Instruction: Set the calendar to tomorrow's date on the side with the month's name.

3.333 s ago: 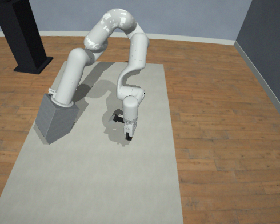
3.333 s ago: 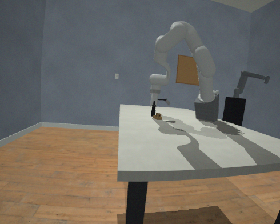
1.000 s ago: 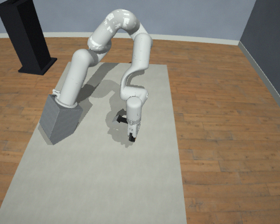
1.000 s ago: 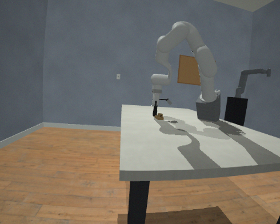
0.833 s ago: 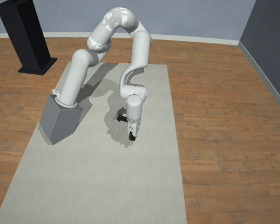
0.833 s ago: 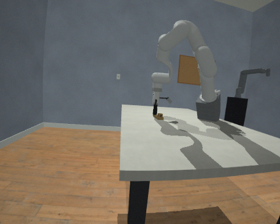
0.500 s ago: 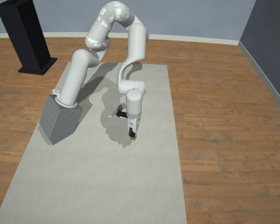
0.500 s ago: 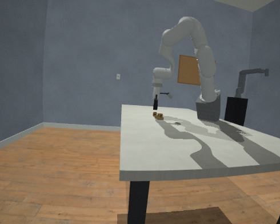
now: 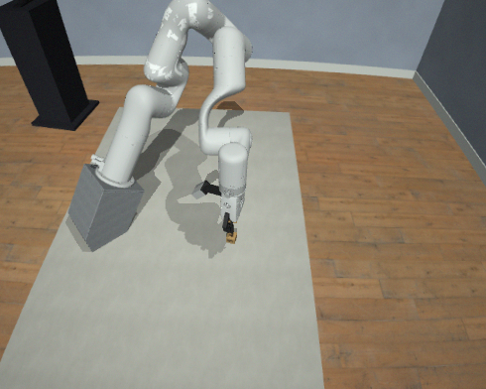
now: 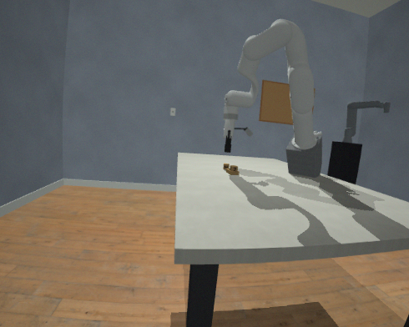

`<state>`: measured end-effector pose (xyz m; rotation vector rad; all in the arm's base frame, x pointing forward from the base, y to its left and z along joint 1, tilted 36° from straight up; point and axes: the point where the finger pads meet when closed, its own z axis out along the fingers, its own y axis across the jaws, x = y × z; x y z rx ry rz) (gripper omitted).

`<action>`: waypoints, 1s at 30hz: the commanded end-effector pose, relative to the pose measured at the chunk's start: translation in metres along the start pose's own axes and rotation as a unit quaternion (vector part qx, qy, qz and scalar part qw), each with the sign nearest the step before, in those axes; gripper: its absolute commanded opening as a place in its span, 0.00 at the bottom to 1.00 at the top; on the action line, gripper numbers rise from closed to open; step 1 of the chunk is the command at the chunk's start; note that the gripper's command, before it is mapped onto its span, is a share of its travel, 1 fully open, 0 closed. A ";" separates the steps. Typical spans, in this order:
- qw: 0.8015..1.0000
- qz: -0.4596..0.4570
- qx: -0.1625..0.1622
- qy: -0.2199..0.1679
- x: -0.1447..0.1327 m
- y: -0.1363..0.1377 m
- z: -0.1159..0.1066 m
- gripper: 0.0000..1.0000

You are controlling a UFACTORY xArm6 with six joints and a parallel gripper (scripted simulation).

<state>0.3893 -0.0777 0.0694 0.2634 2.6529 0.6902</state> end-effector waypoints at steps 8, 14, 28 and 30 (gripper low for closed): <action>1.000 0.000 0.000 -0.001 -0.001 0.000 -0.002 1.00; 1.000 0.000 0.000 -0.001 -0.001 0.000 -0.002 1.00; 1.000 0.001 0.000 -0.001 0.000 0.000 0.002 1.00; 1.000 0.001 0.000 -0.001 0.000 0.000 0.002 0.47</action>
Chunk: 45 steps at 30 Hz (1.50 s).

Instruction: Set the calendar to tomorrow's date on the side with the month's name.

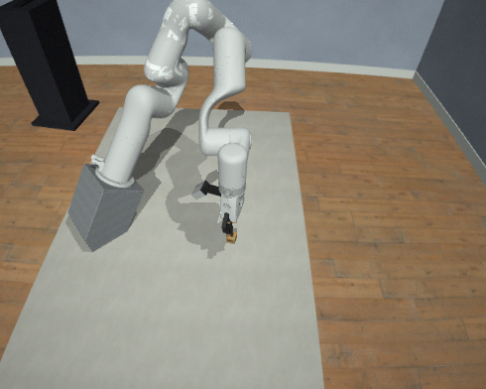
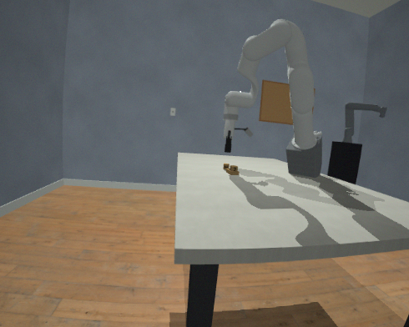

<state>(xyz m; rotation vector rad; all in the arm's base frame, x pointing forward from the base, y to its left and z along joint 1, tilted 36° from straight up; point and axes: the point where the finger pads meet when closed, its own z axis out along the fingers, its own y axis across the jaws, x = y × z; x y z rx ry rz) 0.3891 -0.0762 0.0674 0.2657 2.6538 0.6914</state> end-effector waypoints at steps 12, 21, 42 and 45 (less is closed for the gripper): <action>1.000 0.000 0.001 -0.001 -0.001 0.000 0.000 0.47; 1.000 0.000 0.001 -0.001 -0.001 0.000 0.000 0.47; 1.000 0.000 0.000 -0.001 -0.001 0.000 0.001 0.47; 1.000 0.000 0.000 -0.001 -0.001 0.000 0.003 0.47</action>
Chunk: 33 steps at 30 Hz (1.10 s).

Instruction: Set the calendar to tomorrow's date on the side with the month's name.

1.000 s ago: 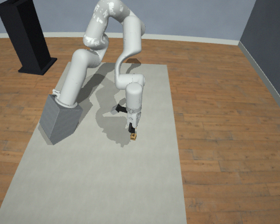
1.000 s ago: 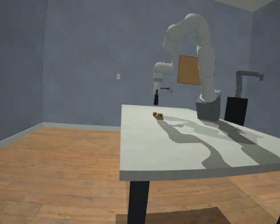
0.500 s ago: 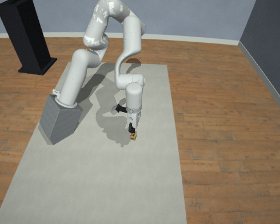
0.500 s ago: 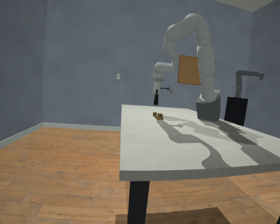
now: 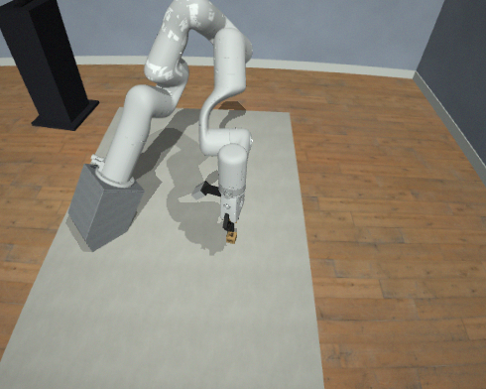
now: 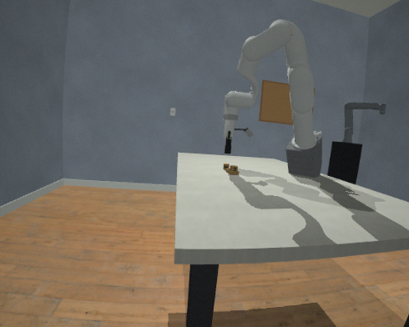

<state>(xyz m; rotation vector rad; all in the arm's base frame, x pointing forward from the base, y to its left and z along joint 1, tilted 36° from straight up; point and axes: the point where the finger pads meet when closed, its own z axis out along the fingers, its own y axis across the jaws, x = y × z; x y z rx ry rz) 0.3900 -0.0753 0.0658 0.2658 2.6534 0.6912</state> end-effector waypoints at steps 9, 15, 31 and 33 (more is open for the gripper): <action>1.000 0.000 0.000 -0.001 -0.001 0.000 0.009 0.47; 1.000 0.000 0.000 -0.001 -0.001 0.000 0.017 0.47; 1.000 0.000 0.000 -0.001 -0.001 0.000 0.039 0.47; 1.000 0.000 0.000 -0.001 -0.001 0.000 0.041 0.47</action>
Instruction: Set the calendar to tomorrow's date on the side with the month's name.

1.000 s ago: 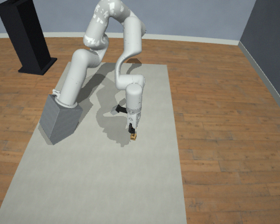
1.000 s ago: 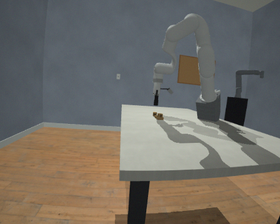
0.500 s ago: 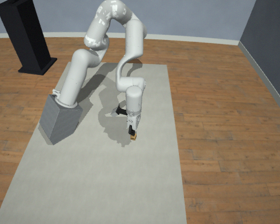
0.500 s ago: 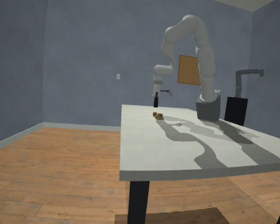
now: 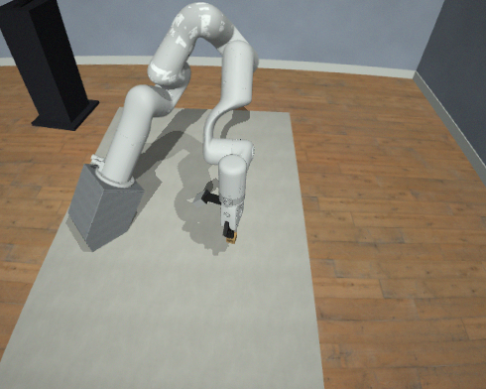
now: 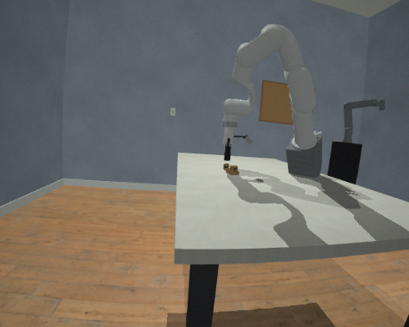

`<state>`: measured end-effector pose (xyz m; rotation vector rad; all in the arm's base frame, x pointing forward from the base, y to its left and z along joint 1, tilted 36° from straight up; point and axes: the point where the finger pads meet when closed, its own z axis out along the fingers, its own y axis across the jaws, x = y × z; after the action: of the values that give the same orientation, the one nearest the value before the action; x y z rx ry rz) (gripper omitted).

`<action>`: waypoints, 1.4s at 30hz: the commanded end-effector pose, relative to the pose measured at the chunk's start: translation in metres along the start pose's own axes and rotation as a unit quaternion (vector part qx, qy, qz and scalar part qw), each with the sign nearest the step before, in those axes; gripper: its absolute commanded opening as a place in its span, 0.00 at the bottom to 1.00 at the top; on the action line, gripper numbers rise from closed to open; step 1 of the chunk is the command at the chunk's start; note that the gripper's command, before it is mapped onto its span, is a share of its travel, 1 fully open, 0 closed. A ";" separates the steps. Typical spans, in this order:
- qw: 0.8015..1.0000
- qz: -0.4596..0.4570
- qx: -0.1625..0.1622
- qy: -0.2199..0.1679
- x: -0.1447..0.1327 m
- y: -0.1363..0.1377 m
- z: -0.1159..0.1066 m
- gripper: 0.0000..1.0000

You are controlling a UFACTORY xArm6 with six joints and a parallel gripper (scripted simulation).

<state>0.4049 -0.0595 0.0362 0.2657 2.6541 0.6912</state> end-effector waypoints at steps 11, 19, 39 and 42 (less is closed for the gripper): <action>1.000 0.000 0.000 -0.002 -0.001 0.000 0.012 0.47; 1.000 0.000 0.000 -0.002 -0.001 0.000 0.013 0.47; 1.000 0.000 0.000 -0.002 -0.001 0.000 0.013 0.47; 1.000 0.000 0.000 -0.002 -0.001 0.000 0.013 0.47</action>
<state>0.4108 -0.0537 0.0251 0.2656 2.6532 0.6910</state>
